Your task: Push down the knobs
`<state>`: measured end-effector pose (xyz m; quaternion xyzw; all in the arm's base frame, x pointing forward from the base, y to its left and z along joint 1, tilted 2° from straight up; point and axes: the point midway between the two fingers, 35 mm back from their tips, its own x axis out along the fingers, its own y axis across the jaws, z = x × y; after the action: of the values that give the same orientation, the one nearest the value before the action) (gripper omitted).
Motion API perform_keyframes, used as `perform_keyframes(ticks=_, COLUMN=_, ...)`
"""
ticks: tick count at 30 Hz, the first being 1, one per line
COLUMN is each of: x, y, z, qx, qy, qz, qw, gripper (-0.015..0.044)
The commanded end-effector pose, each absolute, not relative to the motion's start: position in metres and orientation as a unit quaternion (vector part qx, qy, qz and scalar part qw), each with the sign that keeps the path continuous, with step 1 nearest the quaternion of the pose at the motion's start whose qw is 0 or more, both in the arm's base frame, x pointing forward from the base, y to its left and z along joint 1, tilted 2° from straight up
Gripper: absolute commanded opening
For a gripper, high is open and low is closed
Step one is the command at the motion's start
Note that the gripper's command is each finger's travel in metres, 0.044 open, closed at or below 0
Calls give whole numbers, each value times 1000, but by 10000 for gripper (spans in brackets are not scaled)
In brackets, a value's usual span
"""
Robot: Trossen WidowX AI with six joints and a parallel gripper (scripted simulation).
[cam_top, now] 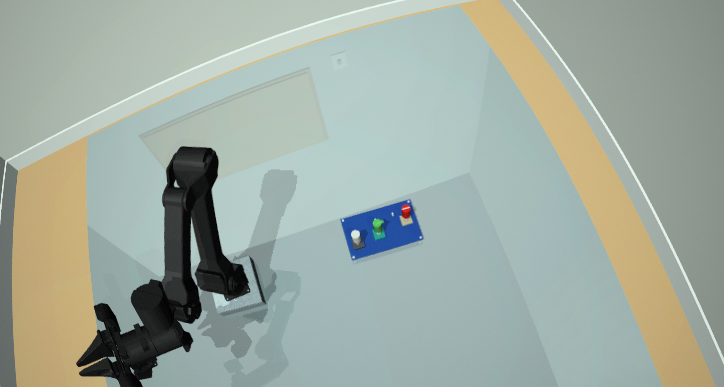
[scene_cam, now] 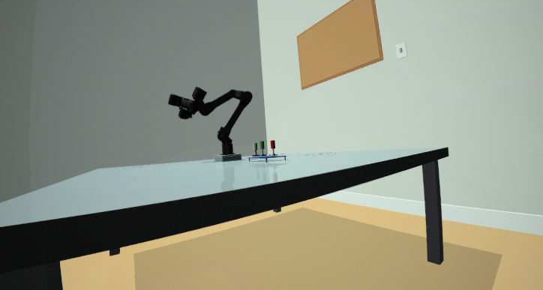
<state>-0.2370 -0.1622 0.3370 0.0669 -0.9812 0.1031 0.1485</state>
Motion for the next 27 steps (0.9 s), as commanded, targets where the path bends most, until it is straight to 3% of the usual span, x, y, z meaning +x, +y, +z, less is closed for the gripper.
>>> perform_keyframes(ticks=1, x=-232, y=-183, z=335, qx=97, qy=-984, qz=55, qw=140, gripper=0)
perform_keyframes(ticks=27, x=-168, y=-290, z=323, qx=282, qy=-926, qz=-208, qw=142, gripper=0)
